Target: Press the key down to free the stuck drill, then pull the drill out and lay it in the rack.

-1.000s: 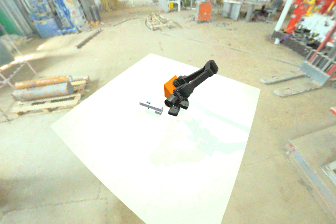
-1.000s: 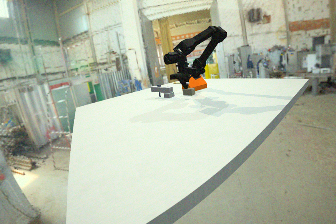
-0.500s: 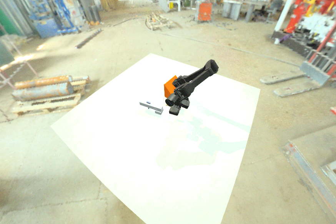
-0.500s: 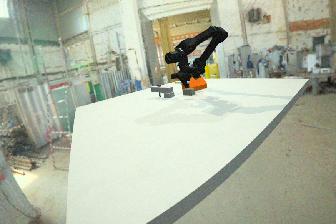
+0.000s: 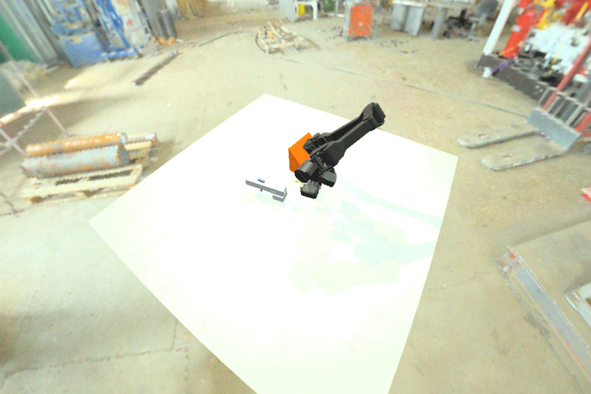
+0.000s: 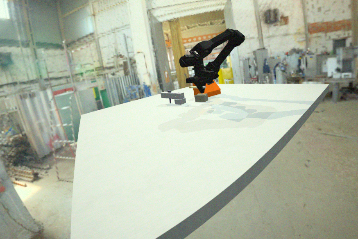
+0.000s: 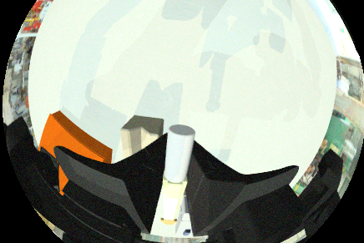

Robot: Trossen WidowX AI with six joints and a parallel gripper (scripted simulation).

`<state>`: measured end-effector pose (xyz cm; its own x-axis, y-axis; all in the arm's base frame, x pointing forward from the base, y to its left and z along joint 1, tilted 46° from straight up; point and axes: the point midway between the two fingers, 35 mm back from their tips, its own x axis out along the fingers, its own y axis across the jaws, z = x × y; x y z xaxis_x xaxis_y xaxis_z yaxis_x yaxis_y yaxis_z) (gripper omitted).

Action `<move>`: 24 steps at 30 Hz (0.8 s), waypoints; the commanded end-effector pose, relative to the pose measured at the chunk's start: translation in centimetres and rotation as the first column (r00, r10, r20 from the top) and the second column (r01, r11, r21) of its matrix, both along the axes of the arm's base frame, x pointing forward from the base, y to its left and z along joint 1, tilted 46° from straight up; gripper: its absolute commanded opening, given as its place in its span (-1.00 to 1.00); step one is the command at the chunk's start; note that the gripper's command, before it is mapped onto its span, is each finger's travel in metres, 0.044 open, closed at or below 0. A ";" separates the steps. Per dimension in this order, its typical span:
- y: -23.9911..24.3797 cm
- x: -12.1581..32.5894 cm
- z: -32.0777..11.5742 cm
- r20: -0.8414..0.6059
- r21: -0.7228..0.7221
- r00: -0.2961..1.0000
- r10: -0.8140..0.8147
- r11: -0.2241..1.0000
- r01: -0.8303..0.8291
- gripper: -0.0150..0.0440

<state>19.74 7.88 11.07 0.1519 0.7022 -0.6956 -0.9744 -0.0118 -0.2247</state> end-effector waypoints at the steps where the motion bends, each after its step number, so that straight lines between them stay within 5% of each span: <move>1: 0.1 -0.7 -0.1 0.003 0.002 1.000 0.003 1.000 -0.003 -0.49; 24: 0.8 -3.5 -0.6 0.001 0.002 1.000 0.003 1.000 -0.003 -0.49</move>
